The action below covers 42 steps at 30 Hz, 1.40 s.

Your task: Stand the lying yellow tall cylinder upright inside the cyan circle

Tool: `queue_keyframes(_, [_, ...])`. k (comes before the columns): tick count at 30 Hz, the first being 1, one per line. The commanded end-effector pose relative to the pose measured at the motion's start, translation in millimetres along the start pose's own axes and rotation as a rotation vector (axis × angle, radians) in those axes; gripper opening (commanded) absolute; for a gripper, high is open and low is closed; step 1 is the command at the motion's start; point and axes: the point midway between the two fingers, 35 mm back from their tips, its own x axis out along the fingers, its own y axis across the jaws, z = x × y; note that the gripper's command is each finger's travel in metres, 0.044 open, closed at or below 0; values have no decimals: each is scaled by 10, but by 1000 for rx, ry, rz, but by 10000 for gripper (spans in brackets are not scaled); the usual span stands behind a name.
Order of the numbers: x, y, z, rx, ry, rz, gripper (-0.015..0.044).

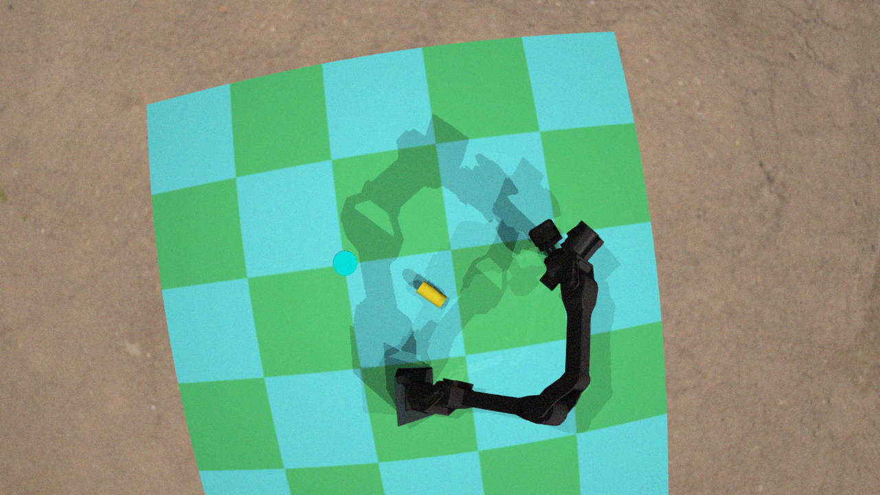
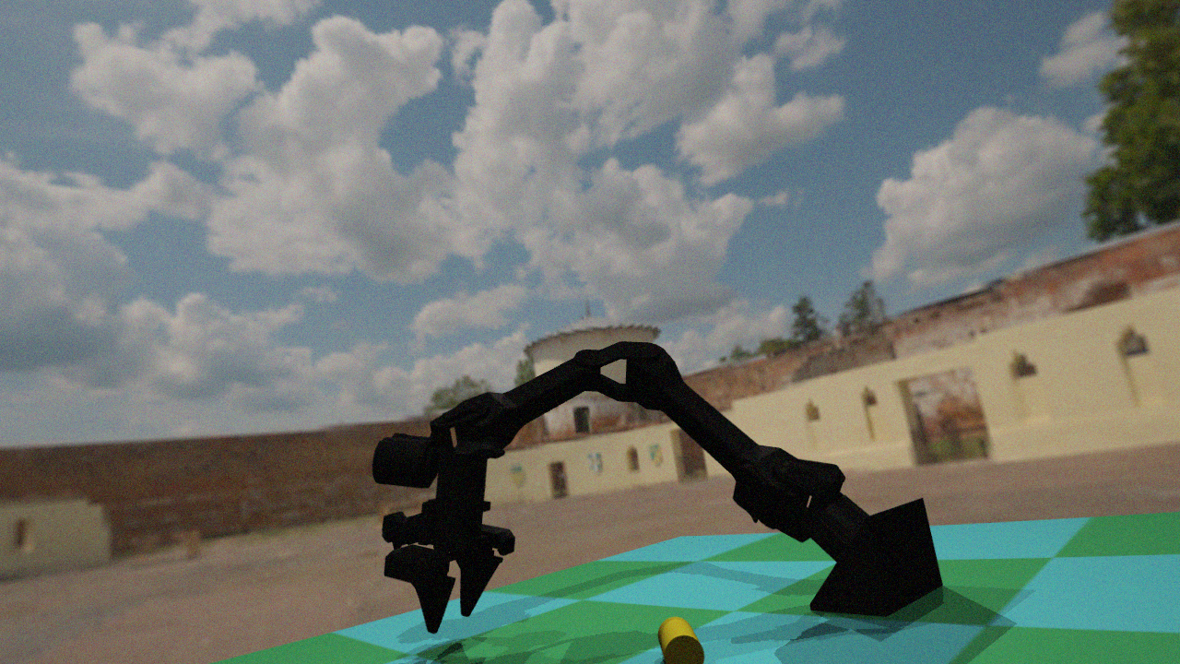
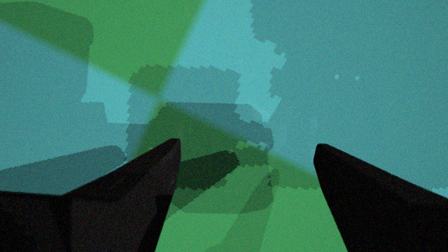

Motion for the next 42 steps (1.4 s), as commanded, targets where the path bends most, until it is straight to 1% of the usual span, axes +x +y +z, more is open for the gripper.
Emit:
queue_keyframes(1, [-162, 389, -312, -220, 52, 78, 309])
queue_keyframes(8, [-541, 907, -901, -611, 112, 196, 309])
queue_keyframes(15, [-959, 1187, -1515, -1011, 145, 280, 309])
queue_keyframes(22, [-1364, 1246, -2095, -1415, 157, 321, 309])
queue_keyframes(31, [-1803, 1067, -2706, -1917, 149, 296, 309])
queue_keyframes(39, [-1832, 1045, -2745, -1955, 148, 290, 309])
queue_keyframes(41, [-1753, 1064, -2766, -1955, 147, 292, 309])
queue_keyframes(42, [-1654, 1085, -2792, -1955, 147, 295, 309])
